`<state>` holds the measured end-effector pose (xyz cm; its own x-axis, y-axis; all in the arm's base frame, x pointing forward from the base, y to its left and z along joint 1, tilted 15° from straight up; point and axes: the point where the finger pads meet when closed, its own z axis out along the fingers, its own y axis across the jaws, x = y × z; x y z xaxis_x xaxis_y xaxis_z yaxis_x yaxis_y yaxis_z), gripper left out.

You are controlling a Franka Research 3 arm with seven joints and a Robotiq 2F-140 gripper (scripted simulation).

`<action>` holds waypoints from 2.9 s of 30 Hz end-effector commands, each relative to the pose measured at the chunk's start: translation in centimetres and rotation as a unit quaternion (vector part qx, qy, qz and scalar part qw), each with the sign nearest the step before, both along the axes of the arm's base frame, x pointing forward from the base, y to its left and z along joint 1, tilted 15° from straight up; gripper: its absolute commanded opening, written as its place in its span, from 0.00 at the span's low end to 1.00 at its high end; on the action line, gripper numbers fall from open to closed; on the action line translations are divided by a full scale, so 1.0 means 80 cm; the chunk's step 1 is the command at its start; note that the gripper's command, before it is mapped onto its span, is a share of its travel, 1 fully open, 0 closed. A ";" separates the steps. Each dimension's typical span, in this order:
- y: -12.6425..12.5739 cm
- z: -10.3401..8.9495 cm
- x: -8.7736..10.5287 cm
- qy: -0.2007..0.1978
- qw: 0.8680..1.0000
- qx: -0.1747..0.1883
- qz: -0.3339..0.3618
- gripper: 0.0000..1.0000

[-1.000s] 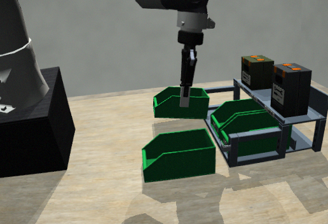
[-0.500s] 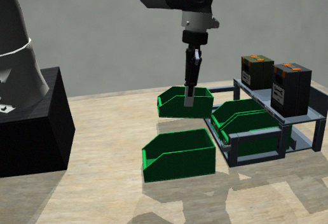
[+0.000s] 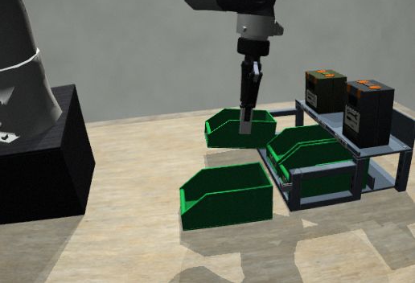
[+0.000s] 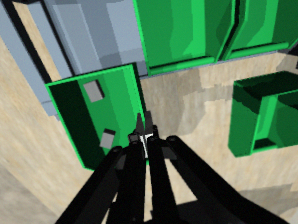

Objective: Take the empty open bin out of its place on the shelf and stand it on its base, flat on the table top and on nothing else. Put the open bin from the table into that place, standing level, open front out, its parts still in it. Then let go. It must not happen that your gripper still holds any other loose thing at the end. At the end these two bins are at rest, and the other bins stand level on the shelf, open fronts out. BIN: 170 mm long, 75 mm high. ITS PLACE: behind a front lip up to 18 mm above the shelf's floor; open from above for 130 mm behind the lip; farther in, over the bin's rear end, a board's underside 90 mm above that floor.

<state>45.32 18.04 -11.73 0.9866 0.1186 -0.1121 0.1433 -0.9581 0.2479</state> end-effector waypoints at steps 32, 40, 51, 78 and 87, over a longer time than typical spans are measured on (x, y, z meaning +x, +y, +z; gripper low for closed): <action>0.008 0.002 0.042 0.002 1.000 0.001 0.004 0.00; 0.010 0.002 0.050 0.001 1.000 0.001 0.004 0.00; 0.011 0.002 0.056 0.001 1.000 0.001 0.004 0.00; 0.012 0.002 0.062 0.001 1.000 0.001 0.004 0.00; 0.012 0.002 0.063 0.001 1.000 0.001 0.004 0.00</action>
